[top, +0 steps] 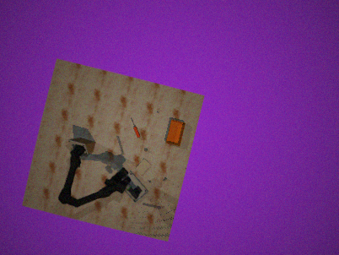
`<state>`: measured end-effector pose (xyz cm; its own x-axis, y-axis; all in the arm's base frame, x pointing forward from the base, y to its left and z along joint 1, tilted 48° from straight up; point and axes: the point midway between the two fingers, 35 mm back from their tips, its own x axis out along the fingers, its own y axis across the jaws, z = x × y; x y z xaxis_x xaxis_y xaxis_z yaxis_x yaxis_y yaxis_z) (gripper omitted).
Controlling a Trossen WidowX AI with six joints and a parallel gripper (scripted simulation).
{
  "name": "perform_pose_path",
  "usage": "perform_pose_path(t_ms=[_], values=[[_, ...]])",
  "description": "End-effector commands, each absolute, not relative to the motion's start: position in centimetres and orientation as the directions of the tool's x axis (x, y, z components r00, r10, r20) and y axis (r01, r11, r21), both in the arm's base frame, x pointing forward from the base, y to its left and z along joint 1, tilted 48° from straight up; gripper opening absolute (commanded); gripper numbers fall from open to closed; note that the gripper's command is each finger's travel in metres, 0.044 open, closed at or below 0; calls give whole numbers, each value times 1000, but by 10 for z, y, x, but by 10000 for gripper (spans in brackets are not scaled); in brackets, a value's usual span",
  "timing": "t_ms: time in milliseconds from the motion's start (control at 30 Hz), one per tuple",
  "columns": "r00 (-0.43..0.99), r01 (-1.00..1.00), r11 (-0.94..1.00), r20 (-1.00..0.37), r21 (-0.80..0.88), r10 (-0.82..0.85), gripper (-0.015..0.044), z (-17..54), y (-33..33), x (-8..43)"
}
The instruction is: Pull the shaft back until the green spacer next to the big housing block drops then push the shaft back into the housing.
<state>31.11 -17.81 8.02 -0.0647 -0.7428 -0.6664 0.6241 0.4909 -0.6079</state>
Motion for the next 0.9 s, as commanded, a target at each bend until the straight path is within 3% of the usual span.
perform_pose_path(t_ms=[0,867], values=[[-67,625,490,-667,-608,-742,0,80,-177,309],[-67,625,490,-667,-608,-742,0,78,-176,307]])
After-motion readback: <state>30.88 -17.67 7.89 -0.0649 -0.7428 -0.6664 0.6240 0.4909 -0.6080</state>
